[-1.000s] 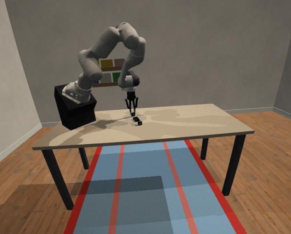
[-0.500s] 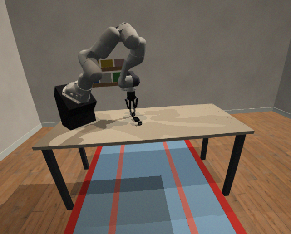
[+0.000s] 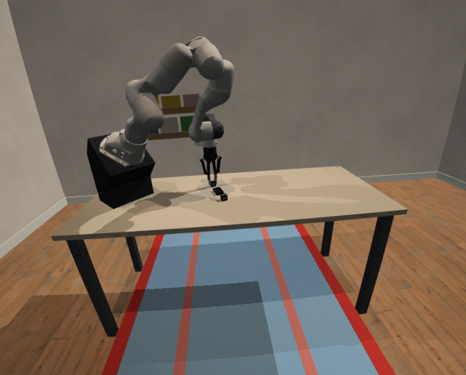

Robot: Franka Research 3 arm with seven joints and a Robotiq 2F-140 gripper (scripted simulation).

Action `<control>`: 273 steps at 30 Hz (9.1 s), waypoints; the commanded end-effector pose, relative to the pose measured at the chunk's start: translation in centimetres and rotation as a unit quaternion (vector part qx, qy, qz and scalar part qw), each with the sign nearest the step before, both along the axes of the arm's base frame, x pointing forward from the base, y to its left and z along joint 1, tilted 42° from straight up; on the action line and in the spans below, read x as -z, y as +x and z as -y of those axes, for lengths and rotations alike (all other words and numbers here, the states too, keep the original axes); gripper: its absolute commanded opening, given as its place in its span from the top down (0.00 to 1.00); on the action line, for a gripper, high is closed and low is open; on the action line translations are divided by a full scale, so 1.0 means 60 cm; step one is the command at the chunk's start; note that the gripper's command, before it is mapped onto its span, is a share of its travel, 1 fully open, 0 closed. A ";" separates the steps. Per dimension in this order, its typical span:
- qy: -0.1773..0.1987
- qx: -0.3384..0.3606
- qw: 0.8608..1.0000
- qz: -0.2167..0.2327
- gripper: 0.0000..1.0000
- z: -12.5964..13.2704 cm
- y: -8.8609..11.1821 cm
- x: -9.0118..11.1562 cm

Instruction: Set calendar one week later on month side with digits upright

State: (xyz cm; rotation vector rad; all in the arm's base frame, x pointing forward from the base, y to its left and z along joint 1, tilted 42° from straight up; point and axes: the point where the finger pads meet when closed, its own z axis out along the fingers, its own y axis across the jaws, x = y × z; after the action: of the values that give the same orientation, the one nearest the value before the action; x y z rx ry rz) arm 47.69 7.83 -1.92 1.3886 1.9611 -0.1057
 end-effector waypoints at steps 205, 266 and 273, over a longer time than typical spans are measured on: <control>0.269 0.364 0.881 0.137 0.00 -0.075 -0.090 -0.145; 0.451 0.681 0.507 0.276 0.00 -0.057 -0.068 -0.213; 0.463 0.706 0.452 0.289 0.00 -0.051 -0.064 -0.221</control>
State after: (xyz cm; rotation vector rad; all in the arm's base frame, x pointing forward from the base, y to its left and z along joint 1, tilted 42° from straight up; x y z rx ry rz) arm 43.78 10.82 11.17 2.8217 -0.1406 0.6315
